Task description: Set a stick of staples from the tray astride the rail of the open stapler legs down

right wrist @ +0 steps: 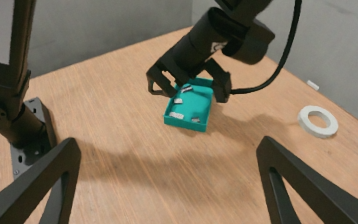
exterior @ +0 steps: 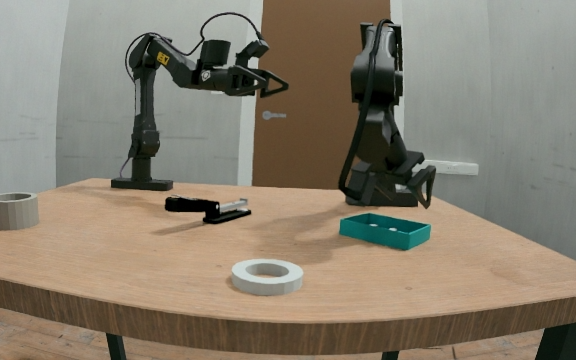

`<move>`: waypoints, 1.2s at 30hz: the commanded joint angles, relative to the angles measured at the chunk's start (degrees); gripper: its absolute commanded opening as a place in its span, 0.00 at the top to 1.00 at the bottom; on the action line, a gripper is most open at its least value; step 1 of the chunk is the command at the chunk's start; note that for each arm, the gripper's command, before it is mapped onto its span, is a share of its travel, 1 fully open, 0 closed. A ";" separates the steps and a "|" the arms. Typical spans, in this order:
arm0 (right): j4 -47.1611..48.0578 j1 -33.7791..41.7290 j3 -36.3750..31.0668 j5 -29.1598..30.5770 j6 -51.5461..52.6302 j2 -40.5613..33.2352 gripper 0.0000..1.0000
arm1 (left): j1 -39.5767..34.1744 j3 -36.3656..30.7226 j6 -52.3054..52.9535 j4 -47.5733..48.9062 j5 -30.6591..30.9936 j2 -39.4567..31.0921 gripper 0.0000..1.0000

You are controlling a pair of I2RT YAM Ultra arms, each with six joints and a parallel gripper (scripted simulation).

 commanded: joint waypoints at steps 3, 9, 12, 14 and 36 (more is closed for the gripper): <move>-1.26 0.57 -0.67 0.44 0.44 -1.60 0.00 | -1.11 3.05 0.98 -3.43 -1.63 3.21 0.00; -1.26 0.57 -0.67 0.44 0.44 -1.60 0.00 | -0.84 3.13 0.77 -3.45 -1.56 2.82 0.00; -1.26 0.57 -0.67 0.44 0.44 -1.60 0.00 | -0.84 3.13 0.77 -3.46 -1.56 2.82 0.00; -1.27 0.23 -0.06 0.45 0.44 -1.11 0.00 | -0.84 3.13 0.77 -3.47 -1.56 2.83 0.00; -1.27 0.23 -0.05 0.45 0.44 -1.11 0.00 | 2.26 -4.82 -13.97 18.67 15.06 -8.74 0.73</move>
